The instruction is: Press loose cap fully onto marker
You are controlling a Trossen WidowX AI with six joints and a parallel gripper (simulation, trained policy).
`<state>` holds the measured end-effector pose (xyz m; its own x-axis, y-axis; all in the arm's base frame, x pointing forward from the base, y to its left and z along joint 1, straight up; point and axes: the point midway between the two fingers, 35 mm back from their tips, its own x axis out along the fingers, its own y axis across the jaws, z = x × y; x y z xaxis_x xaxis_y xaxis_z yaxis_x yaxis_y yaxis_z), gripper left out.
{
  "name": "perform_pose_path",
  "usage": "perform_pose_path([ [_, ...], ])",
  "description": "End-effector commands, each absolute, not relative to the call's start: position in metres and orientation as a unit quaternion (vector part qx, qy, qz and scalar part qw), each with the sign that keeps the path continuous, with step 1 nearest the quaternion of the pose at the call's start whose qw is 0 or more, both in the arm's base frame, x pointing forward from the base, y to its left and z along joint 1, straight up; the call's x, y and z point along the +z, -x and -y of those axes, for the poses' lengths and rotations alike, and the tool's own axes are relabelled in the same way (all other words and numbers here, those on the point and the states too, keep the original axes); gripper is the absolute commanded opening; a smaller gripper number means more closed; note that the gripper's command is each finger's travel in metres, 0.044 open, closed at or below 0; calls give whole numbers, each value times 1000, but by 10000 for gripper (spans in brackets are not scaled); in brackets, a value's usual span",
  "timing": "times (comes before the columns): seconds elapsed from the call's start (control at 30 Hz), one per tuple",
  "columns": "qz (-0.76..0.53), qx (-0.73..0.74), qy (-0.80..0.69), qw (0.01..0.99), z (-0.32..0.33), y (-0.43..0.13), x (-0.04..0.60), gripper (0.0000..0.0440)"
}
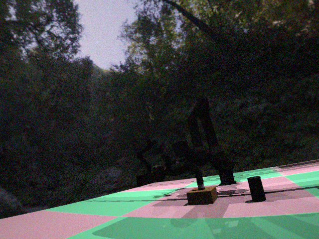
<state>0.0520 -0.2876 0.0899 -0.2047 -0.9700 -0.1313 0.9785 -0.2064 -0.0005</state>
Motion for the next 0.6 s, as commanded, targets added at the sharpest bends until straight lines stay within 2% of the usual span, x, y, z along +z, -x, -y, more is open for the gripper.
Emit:
perform_pose_path([
  [0.0, -39, -773, -54, 631, 289, -55, 90, 374],
  [0.2, -29, -753, -76, 653, 298, -75, 90, 225],
  [0.27, -28, -747, -84, 659, 301, -82, 90, 195],
  [0.57, -25, -723, -114, 681, 317, -113, 93, 222],
])
